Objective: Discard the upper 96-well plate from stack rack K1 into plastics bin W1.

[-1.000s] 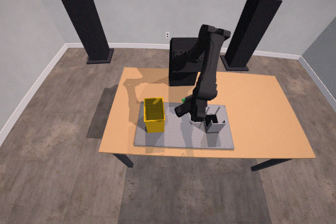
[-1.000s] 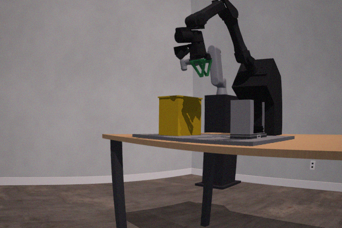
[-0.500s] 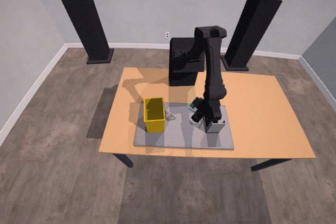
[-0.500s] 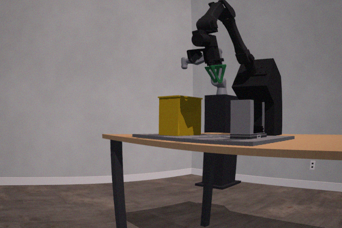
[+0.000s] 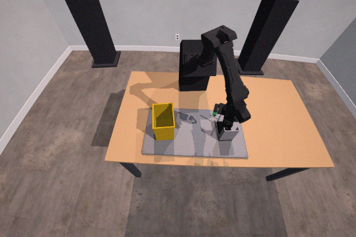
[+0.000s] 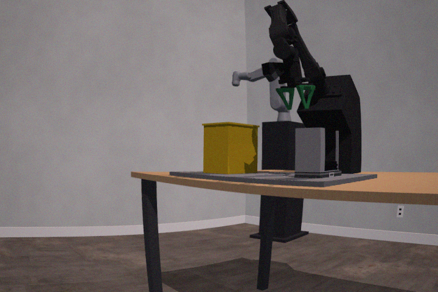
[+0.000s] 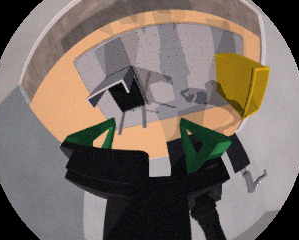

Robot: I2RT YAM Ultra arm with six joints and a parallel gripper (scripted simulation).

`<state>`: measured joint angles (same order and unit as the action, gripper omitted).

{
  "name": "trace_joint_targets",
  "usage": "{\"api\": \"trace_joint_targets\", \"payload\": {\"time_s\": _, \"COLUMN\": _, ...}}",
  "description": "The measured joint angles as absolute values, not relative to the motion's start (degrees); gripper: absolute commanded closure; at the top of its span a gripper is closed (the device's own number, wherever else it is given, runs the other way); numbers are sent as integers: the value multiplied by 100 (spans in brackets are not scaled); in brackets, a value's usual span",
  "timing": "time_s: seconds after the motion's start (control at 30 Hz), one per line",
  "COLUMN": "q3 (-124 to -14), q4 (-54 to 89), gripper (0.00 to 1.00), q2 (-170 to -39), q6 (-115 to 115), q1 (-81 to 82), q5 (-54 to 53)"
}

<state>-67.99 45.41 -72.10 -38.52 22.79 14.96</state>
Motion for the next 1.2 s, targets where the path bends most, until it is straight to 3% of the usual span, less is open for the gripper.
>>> {"api": "trace_joint_targets", "payload": {"time_s": 0.6, "q3": -6219, "q4": 3758, "gripper": 0, "q2": -7227, "q6": -3079, "q1": 4093, "q5": 2797}}
{"api": "trace_joint_targets", "payload": {"time_s": 1.2, "q3": -6219, "q4": 3682, "gripper": 0, "q2": -7262, "q6": -3096, "q1": 4187, "q5": 3072}}
